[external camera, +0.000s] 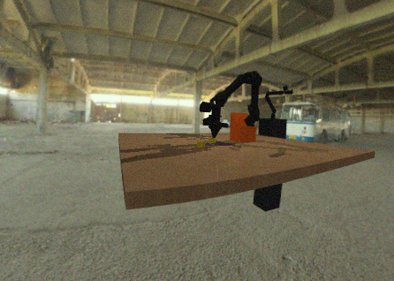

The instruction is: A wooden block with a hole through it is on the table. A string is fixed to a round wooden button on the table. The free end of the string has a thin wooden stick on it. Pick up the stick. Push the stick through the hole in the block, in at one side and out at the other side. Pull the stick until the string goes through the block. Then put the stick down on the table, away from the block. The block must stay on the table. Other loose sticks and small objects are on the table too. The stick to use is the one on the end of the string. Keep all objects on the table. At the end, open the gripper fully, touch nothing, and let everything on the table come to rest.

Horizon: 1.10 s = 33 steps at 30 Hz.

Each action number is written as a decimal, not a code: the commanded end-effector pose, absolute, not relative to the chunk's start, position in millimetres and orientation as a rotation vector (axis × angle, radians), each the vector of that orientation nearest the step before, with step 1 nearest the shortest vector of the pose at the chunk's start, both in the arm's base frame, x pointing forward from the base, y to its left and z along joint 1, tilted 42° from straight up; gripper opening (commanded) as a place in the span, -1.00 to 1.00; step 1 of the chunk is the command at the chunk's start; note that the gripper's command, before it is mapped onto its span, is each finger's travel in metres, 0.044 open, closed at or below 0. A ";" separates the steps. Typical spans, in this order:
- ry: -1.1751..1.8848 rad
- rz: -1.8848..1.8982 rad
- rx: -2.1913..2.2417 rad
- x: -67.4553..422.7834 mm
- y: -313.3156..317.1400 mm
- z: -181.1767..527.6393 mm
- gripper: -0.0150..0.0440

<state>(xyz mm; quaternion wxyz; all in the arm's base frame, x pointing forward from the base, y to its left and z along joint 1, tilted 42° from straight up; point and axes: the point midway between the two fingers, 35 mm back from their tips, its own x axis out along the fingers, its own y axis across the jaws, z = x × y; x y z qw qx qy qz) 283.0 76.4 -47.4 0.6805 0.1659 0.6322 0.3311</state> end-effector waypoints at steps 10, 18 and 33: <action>1.250 0.628 0.475 254.3 42.9 1.3 -0.08; 1.250 0.627 0.474 256.6 47.0 -4.1 -0.08; 1.252 0.625 0.472 263.2 62.5 -22.5 -0.08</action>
